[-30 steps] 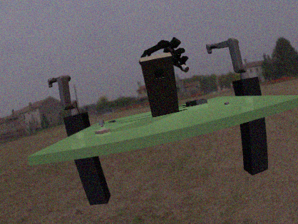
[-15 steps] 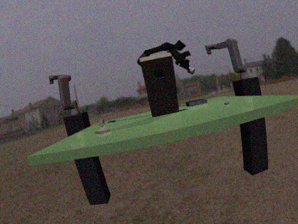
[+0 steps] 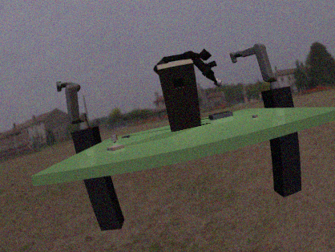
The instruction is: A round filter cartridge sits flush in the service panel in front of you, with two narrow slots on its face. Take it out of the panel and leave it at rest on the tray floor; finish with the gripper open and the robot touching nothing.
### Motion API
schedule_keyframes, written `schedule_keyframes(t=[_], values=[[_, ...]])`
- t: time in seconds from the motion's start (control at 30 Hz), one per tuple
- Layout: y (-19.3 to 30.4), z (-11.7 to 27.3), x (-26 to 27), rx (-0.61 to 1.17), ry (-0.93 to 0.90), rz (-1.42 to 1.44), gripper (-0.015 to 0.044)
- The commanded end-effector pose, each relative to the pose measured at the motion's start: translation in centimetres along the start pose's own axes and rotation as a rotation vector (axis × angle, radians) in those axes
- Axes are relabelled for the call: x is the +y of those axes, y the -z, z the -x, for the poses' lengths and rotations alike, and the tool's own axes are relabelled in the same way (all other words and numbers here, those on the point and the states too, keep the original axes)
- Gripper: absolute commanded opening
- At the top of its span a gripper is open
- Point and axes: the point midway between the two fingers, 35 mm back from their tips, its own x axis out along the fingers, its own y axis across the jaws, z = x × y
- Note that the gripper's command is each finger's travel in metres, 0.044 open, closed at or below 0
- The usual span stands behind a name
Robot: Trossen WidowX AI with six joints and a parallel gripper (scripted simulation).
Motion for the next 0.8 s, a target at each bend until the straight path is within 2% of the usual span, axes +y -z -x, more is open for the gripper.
schedule_keyframes(t=[0.0, 0.77], values=[[0.3, -1.3, 1.7, -0.002, -0.033, 0.061, 0.0000], [6.2, -7.2, 12.0, -0.002, -0.231, 0.384, 0.0000]])
